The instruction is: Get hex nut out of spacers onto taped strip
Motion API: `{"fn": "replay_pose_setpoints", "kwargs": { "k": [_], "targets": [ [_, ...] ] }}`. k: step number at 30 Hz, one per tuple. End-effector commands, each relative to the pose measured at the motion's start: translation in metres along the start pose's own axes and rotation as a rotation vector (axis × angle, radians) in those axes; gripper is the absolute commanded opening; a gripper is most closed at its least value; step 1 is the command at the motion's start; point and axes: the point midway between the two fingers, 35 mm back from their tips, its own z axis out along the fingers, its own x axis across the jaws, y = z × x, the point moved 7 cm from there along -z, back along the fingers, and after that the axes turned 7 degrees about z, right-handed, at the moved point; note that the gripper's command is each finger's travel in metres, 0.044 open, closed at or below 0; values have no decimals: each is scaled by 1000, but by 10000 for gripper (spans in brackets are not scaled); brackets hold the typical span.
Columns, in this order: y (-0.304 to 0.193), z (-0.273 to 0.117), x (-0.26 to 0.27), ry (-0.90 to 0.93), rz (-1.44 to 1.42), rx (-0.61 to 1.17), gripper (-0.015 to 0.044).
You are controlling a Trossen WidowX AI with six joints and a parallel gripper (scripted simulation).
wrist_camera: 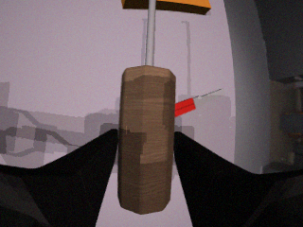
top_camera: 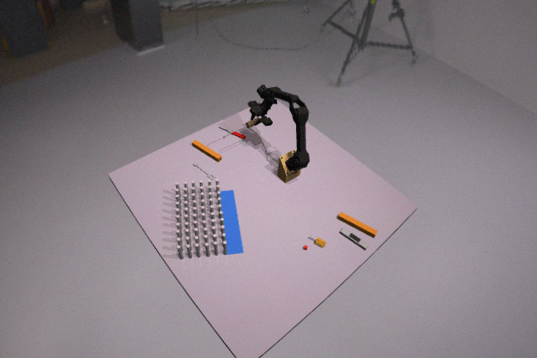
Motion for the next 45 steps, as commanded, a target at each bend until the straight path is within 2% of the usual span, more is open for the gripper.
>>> {"fn": "replay_pose_setpoints", "kwargs": {
  "k": [1,8,23,26,45],
  "targets": [
    [8,-17,-2,-15,2,-7,0],
    [23,-22,2,-23,19,5,0],
    [129,-49,53,-89,123,88,0],
    [140,-51,62,-117,66,122,0],
    [237,-55,161,-200,143,156,0]
  ]
}}
